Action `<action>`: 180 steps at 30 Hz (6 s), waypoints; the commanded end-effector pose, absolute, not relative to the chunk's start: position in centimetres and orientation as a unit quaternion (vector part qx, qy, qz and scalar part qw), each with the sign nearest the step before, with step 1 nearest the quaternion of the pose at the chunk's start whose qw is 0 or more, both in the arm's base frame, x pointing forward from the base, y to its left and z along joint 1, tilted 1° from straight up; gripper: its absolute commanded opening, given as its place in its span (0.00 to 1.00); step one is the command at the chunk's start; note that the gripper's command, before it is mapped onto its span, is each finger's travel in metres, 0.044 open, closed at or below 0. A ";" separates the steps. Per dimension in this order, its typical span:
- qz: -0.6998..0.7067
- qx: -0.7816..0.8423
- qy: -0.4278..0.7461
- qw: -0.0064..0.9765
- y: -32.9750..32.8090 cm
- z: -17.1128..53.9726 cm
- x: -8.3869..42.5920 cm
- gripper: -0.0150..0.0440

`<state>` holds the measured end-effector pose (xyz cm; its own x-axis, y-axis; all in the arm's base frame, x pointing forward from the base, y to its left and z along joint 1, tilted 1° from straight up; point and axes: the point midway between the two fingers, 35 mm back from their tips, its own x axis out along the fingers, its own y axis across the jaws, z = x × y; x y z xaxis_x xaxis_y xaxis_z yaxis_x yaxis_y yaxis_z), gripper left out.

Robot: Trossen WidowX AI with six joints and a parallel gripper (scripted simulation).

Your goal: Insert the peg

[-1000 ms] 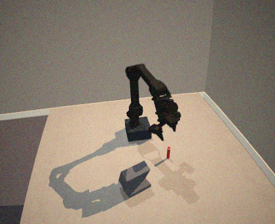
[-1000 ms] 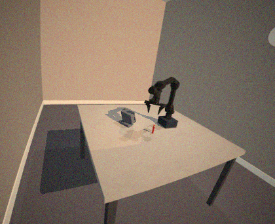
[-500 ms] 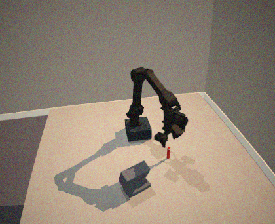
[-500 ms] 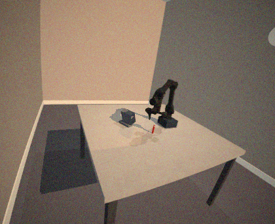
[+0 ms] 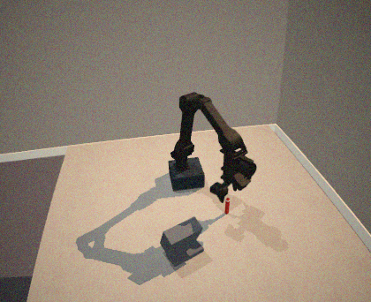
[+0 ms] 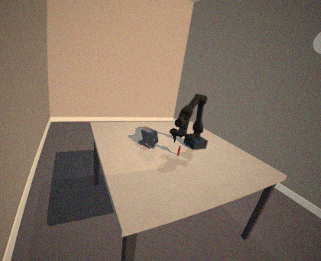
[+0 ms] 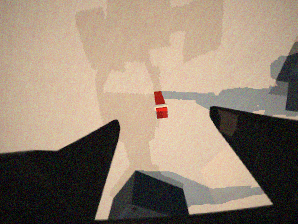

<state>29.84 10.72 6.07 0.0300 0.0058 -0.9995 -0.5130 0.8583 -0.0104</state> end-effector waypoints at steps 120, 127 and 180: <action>0.143 -0.042 0.671 0.726 7.4 7.3 31.4 0.25; 0.135 -0.015 0.668 0.732 6.7 7.1 31.6 0.25; 0.077 0.182 0.621 0.759 1.2 6.0 32.9 0.25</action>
